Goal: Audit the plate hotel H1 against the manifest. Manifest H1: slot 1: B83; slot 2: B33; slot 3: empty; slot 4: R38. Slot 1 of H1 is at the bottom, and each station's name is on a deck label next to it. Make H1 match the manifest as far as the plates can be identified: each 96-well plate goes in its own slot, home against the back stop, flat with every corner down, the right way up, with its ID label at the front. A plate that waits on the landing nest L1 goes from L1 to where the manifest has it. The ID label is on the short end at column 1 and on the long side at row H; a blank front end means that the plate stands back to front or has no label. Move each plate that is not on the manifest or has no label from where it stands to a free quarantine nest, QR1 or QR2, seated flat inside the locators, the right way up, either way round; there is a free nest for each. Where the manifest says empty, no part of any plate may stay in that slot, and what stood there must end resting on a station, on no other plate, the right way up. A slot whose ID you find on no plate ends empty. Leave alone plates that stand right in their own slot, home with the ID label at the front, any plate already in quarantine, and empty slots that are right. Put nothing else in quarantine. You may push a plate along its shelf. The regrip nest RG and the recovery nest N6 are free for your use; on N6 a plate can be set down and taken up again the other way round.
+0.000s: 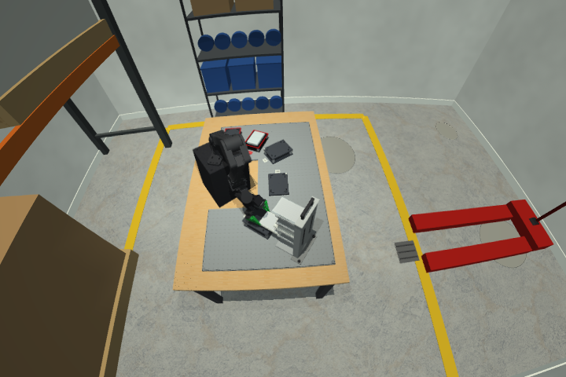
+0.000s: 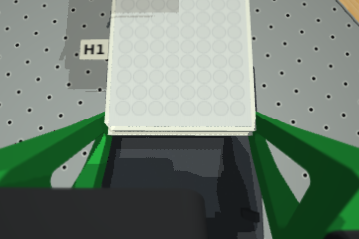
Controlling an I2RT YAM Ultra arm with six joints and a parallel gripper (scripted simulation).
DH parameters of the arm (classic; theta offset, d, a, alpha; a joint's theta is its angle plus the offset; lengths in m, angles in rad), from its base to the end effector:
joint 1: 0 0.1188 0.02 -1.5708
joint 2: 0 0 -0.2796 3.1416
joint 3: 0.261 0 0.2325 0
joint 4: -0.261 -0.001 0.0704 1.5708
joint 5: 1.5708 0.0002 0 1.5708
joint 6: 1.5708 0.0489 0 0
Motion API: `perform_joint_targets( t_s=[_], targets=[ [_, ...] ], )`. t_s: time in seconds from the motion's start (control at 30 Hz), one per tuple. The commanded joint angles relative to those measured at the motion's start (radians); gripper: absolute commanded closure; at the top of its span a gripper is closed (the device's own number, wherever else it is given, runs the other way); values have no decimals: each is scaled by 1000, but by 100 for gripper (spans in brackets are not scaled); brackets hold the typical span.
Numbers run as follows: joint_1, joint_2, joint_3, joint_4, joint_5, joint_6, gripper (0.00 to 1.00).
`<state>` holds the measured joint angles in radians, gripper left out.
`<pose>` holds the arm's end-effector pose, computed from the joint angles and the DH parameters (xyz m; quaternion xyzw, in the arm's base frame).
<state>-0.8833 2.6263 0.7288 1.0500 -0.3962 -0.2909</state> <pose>0.2212 -0.2380 -0.0621 0.2011 0.8974 -0.0389 0.3908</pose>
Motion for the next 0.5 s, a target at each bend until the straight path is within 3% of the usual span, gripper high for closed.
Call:
perform_joint_targets(
  t_s=[0.0,0.47],
  targets=[
    [-19,0,-28,38,-18,-11,14],
    [-48,7,-79,86,-38,-35,14]
  ],
)
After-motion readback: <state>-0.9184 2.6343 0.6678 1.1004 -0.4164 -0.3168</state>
